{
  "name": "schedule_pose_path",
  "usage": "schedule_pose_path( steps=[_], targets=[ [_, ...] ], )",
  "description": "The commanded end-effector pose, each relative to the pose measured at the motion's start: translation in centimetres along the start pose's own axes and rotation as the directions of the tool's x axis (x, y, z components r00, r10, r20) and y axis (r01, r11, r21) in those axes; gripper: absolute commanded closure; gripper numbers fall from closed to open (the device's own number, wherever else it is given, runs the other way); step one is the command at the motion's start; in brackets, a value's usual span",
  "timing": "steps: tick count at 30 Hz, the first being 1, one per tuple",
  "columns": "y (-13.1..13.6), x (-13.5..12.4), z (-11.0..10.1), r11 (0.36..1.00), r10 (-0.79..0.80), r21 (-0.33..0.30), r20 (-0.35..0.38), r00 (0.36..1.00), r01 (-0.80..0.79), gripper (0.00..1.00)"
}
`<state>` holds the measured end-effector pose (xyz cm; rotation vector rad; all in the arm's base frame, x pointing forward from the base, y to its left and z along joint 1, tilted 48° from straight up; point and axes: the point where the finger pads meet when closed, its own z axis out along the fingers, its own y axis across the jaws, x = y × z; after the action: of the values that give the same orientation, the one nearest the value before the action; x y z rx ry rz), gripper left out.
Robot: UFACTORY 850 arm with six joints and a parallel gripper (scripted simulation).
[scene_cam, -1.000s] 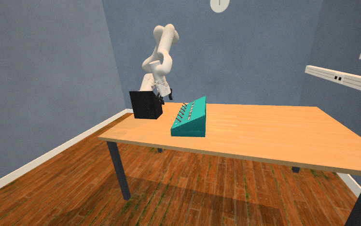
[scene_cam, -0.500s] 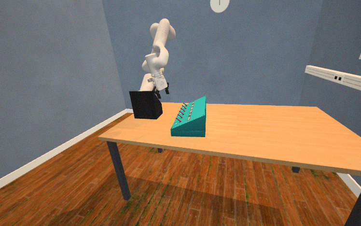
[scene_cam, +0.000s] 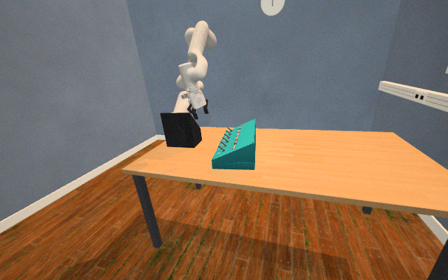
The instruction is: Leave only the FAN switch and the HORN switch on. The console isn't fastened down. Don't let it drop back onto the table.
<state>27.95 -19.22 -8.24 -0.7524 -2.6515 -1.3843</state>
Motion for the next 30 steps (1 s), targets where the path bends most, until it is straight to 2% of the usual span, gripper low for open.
schedule_pose_path(
  steps=[1,3,5,7,8,9,10,12,13,15,16,17,18,20,21,22,23,25,26,30],
  targets=[
    [0.7,-0.1,0.1,1.000,-0.014,-0.003,0.006,1.000,0.014,0.00],
    [3.0,0.0,0.6,0.998,-0.054,-0.014,0.020,0.998,0.054,0.00],
    [6.6,0.2,1.5,0.992,-0.122,-0.029,0.046,0.991,0.123,0.00],
    [6.6,0.2,1.5,0.992,-0.122,-0.029,0.046,0.991,0.123,0.00],
    [8.9,0.5,2.1,0.985,-0.164,-0.034,0.065,0.984,0.167,0.00],
    [8.9,0.5,2.1,0.985,-0.164,-0.034,0.065,0.984,0.167,0.00],
    [11.2,0.9,2.8,0.976,-0.211,-0.037,0.086,0.974,0.214,0.00],
    [11.2,0.9,2.8,0.976,-0.211,-0.037,0.086,0.974,0.214,0.00],
    [13.6,1.5,3.6,0.964,-0.259,-0.036,0.110,0.960,0.264,0.00],
    [13.6,1.5,3.6,0.964,-0.259,-0.036,0.110,0.960,0.264,0.00],
    [15.9,2.2,4.3,0.949,-0.308,-0.030,0.134,0.942,0.314,0.00],
    [15.9,2.2,4.3,0.949,-0.308,-0.030,0.134,0.942,0.314,0.00],
    [17.9,3.0,5.1,0.932,-0.355,-0.020,0.157,0.922,0.362,0.00],
    [17.9,3.0,5.1,0.932,-0.355,-0.020,0.157,0.922,0.362,0.00],
    [19.7,3.9,5.7,0.914,-0.399,-0.007,0.178,0.900,0.407,0.00],
    [19.7,3.9,5.7,0.914,-0.399,-0.007,0.178,0.900,0.407,0.00],
    [21.2,4.8,6.3,0.895,-0.439,0.008,0.196,0.877,0.446,0.00],
    [21.2,4.8,6.3,0.895,-0.439,0.008,0.196,0.877,0.446,0.00],
    [22.4,5.6,6.8,0.878,-0.473,0.024,0.210,0.856,0.479,0.00],
    [23.9,6.9,7.5,0.850,-0.521,0.051,0.229,0.822,0.524,0.00]
  ],
)
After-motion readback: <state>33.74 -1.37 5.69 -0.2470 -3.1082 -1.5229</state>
